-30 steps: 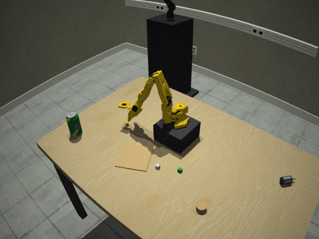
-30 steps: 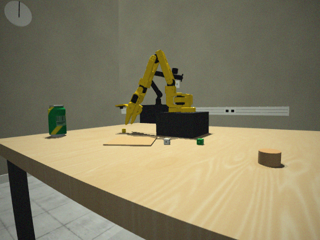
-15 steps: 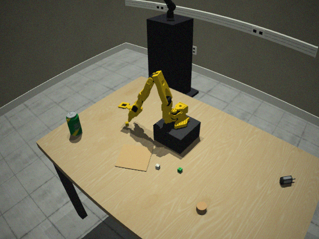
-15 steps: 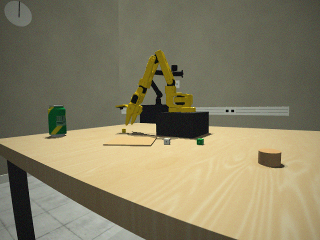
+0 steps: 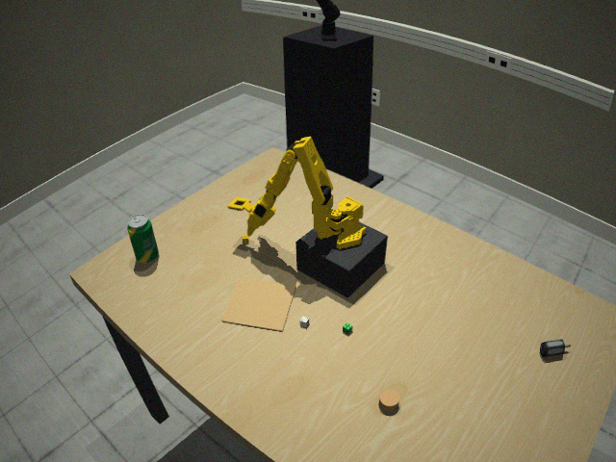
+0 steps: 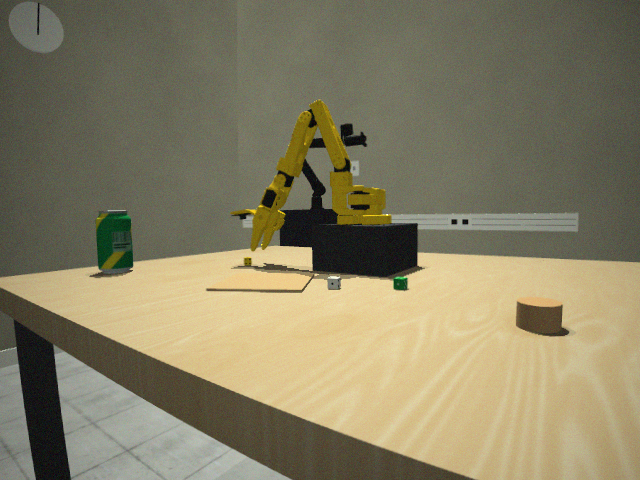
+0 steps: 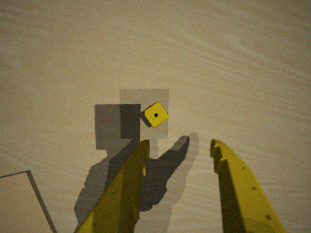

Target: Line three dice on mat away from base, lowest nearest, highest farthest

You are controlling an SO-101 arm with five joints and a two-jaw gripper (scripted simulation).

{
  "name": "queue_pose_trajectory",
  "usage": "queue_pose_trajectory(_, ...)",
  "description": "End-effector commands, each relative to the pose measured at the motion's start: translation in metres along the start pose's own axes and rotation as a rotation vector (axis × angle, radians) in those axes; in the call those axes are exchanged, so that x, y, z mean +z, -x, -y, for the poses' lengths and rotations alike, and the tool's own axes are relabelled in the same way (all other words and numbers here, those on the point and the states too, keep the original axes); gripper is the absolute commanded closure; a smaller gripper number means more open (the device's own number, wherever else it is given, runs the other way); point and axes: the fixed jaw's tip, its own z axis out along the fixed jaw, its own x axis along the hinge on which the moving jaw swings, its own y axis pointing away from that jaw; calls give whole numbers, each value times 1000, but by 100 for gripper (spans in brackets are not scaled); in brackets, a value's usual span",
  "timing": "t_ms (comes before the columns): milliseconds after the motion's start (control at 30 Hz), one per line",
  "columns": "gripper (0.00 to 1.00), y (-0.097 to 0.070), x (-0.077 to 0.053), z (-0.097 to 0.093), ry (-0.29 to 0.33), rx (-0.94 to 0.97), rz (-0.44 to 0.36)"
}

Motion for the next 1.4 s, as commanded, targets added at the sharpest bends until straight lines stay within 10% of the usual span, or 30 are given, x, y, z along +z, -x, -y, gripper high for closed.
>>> queue_pose_trajectory(0,75,-1,2,2,-3,-1,-11)
queue_pose_trajectory(1367,75,-10,-1,2,-3,1,0)
